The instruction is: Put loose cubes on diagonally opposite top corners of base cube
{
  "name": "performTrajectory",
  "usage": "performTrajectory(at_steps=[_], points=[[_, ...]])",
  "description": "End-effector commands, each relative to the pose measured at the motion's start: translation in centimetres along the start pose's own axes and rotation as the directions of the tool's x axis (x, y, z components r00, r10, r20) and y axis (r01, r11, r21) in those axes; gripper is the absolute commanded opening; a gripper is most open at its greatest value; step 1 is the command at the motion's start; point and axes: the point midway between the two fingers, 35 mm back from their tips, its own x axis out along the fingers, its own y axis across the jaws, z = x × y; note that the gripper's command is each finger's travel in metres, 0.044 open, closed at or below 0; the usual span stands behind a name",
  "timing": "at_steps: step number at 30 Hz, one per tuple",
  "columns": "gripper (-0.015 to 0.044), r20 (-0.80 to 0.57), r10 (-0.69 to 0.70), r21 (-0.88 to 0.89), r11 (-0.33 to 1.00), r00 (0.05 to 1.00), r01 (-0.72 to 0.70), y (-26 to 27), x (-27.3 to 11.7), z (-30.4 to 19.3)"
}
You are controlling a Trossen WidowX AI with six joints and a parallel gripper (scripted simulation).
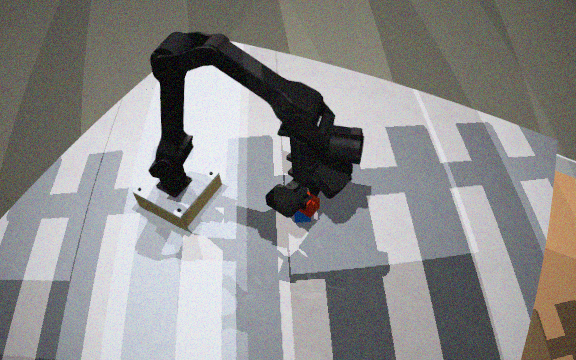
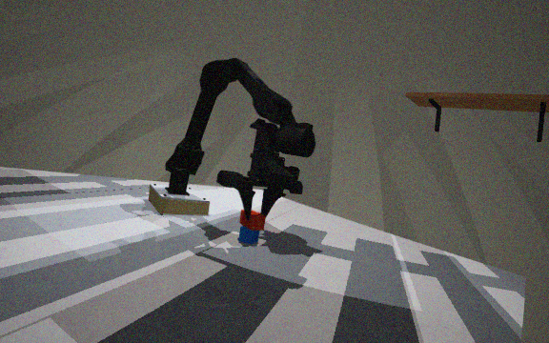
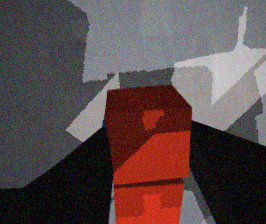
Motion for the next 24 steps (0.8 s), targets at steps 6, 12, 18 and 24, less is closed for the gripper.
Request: performTrajectory(at_steps=[6, 12, 18, 24], points=[[0.0105, 0.000, -0.004, -0.002, 1.000, 1.000, 0.004, -0.07, 0.29, -0.05], [0.0105, 0.000, -0.004, -0.002, 1.000, 1.000, 0.004, -0.07, 0.29, -0.05], [0.0105, 0.000, -0.004, -0.002, 1.000, 1.000, 0.004, -0.07, 0.29, -0.05], [0.0205, 0.000, -0.004, -0.002, 1.000, 1.000, 0.004, -0.07, 0.29, -0.05]])
